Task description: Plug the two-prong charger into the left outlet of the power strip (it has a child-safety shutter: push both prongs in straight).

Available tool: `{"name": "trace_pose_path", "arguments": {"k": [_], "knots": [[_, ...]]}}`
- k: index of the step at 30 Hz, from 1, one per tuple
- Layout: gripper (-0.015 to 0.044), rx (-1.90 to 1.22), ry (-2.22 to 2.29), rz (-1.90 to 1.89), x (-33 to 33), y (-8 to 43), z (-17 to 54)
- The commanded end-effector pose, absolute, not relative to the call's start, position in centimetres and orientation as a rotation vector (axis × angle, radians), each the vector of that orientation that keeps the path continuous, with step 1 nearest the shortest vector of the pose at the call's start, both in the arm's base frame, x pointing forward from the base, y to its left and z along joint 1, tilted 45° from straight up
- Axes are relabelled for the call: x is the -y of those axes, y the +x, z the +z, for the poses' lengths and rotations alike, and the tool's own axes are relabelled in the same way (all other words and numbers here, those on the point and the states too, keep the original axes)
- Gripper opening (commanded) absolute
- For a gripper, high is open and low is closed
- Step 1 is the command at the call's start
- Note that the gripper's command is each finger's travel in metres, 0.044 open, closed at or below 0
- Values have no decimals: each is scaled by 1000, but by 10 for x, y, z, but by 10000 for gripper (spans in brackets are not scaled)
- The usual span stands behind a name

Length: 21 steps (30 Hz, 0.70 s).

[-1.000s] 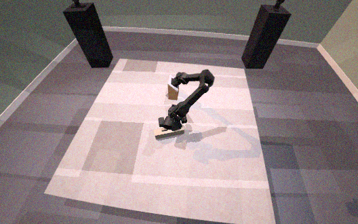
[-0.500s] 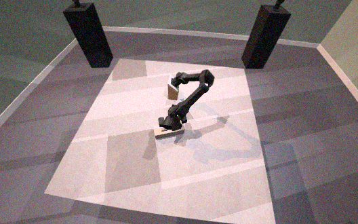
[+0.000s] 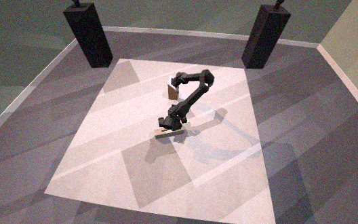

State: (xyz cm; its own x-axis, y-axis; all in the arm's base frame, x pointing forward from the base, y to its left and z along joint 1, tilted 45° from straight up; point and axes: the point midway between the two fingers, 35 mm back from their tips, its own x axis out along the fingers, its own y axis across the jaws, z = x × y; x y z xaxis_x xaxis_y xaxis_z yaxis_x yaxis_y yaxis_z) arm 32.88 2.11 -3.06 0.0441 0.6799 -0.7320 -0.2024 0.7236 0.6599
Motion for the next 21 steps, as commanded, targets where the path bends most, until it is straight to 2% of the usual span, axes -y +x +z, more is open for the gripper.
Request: {"name": "trace_pose_path", "arguments": {"k": [1, 21], "knots": [[0, -1322, 425, 714, -19, 339, -24], [0, -1322, 425, 714, -19, 336, -25]]}}
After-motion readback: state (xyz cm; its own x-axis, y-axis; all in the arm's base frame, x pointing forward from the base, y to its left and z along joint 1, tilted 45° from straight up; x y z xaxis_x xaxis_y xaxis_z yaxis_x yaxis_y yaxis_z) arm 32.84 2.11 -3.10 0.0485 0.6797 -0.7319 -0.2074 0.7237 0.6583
